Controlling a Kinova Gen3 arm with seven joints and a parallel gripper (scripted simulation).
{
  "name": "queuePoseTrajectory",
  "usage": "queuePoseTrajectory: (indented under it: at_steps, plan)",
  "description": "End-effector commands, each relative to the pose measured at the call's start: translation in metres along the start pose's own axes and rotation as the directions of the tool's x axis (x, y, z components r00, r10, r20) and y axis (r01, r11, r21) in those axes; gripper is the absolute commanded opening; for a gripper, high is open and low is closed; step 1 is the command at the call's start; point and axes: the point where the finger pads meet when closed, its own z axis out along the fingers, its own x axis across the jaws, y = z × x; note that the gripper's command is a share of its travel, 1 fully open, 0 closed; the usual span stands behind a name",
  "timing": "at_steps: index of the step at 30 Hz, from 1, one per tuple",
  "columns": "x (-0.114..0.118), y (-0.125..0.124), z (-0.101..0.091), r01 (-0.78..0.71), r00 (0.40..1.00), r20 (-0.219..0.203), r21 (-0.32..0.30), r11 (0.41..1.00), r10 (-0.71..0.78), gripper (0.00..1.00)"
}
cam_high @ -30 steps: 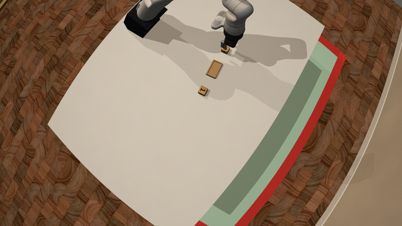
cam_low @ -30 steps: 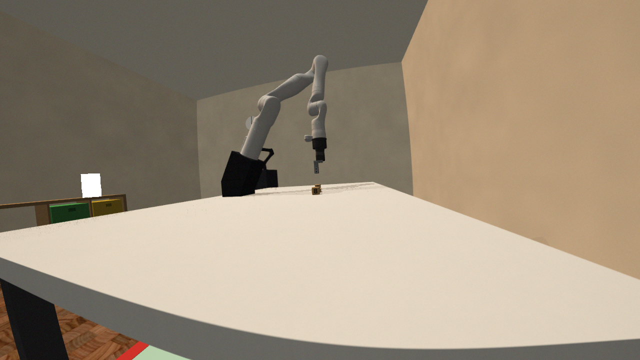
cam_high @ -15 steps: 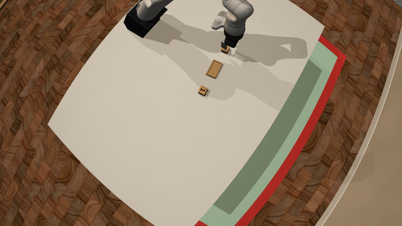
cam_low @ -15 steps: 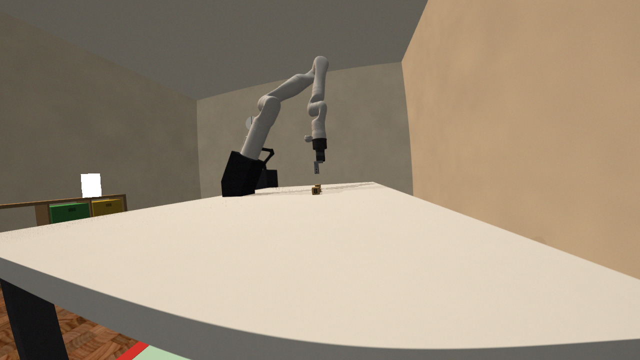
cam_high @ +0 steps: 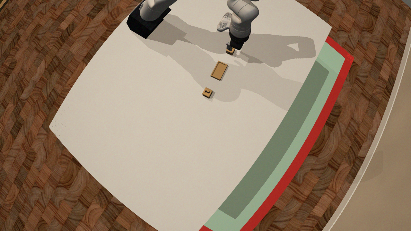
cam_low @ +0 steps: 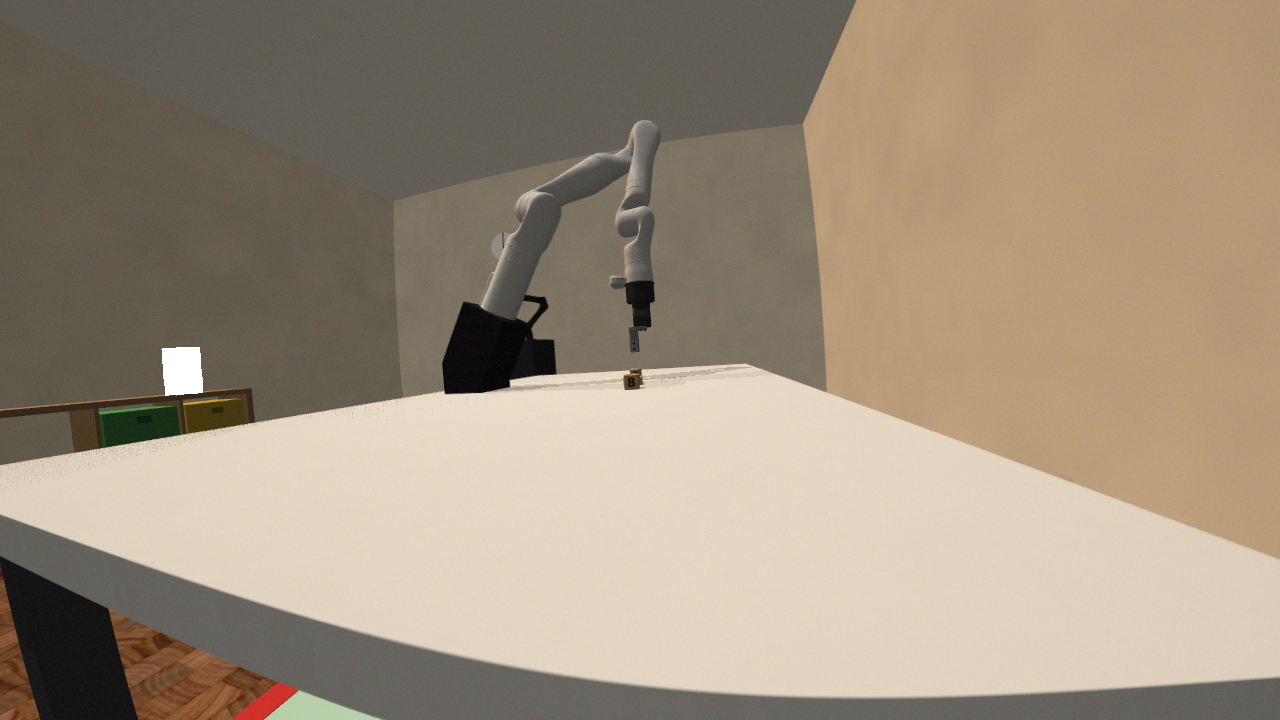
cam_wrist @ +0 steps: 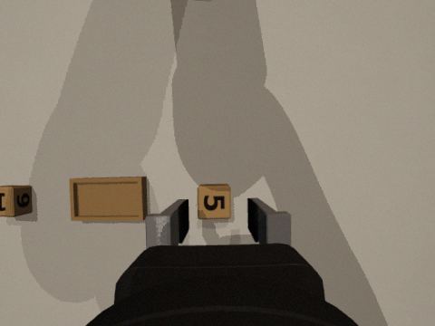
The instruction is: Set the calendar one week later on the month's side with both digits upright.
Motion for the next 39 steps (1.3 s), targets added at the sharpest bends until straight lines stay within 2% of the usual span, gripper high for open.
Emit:
queuePoseTrajectory:
  at_steps: [1, 23, 39]
  plan:
    - [-0.003, -0.002, 0.005, 0.001, 1.000, 0.009, 0.006, 1.000, -0.001, 0.87]
    - [-0.003, -0.002, 0.033, 0.001, 1.000, 0.010, 0.006, 1.000, -0.001, 0.87]
    - [-0.003, -0.002, 0.036, 0.001, 1.000, 0.009, 0.006, 1.000, -0.001, 0.87]
